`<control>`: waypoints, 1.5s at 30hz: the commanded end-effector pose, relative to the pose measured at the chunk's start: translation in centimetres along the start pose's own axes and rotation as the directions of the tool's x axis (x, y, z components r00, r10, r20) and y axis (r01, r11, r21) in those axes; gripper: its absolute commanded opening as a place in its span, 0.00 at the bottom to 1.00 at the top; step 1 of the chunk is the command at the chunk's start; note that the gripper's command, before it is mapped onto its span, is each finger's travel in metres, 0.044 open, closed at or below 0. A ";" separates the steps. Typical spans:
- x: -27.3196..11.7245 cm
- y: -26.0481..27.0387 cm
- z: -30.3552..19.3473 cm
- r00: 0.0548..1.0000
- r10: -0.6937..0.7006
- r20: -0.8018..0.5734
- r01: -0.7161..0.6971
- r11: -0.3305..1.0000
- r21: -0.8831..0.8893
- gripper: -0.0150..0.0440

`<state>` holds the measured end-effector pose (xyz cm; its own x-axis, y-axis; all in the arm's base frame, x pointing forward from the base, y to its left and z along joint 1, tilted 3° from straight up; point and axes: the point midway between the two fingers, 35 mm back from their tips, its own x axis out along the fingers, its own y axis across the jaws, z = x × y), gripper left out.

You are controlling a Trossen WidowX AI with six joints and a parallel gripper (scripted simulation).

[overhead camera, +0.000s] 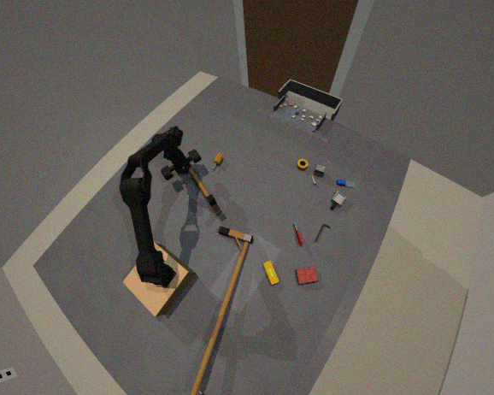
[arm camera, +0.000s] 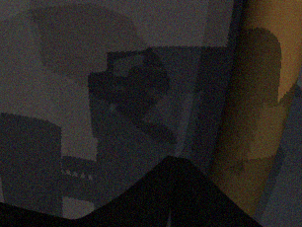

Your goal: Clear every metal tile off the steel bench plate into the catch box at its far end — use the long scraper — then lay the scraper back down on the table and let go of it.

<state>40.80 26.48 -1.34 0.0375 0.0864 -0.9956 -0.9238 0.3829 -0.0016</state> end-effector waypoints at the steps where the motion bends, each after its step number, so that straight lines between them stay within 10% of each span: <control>1: 0.3 -0.3 -0.1 1.000 0.001 -0.006 -0.002 1.000 -0.005 0.25; 45: 0.3 -4.7 -0.2 1.000 -0.017 0.010 0.017 1.000 -0.008 0.25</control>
<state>44.78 24.97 -1.04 0.0619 0.0964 -0.9934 -0.9257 0.3776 -0.0211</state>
